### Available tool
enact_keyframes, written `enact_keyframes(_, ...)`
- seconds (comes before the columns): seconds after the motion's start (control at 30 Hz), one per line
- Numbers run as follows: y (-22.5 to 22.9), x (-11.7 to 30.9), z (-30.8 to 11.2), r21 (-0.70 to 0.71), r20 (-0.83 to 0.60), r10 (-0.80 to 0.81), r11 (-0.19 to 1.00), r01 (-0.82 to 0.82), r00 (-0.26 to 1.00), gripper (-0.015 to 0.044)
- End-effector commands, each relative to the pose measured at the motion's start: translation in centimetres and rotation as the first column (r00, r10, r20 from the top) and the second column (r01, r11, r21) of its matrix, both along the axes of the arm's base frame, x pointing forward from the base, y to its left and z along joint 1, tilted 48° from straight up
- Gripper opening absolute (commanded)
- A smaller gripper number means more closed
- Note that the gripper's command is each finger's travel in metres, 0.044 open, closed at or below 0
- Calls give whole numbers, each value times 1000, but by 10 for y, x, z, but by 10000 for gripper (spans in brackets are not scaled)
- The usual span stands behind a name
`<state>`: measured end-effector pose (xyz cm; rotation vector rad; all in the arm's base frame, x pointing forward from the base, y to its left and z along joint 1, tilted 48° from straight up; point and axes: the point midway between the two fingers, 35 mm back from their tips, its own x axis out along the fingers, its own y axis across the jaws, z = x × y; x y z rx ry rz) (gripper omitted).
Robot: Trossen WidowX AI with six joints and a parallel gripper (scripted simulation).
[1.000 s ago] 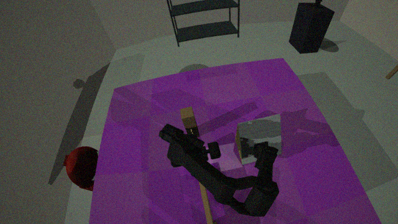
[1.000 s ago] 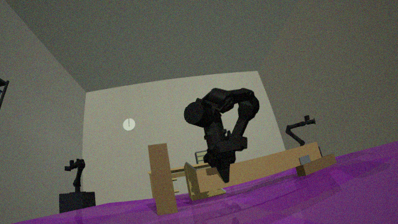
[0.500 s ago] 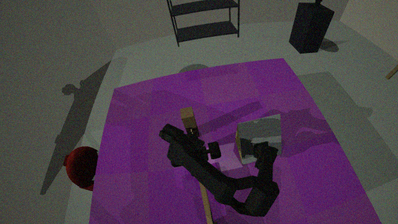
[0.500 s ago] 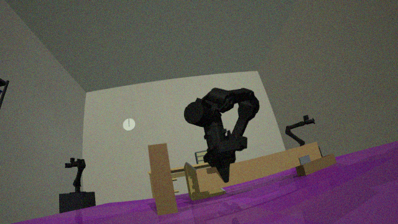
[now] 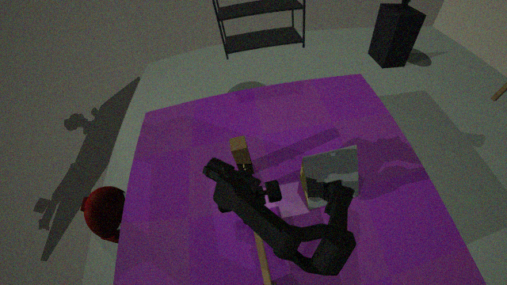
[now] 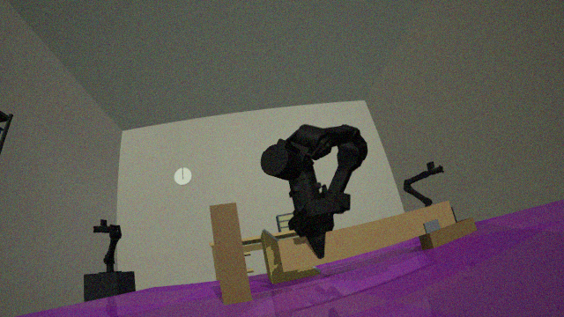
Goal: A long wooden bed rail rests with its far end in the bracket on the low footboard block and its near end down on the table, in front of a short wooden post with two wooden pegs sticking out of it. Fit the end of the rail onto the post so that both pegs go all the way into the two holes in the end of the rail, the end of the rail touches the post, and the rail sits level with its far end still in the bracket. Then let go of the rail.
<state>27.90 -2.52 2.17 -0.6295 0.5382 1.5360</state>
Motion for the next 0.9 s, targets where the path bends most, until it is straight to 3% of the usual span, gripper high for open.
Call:
enact_keyframes(0.0,-2,0,-1,-2,3,-3,1000,3,1000,0)
enact_keyframes(0.87,-9,2,-5,-2,3,-3,1000,3,1000,0)
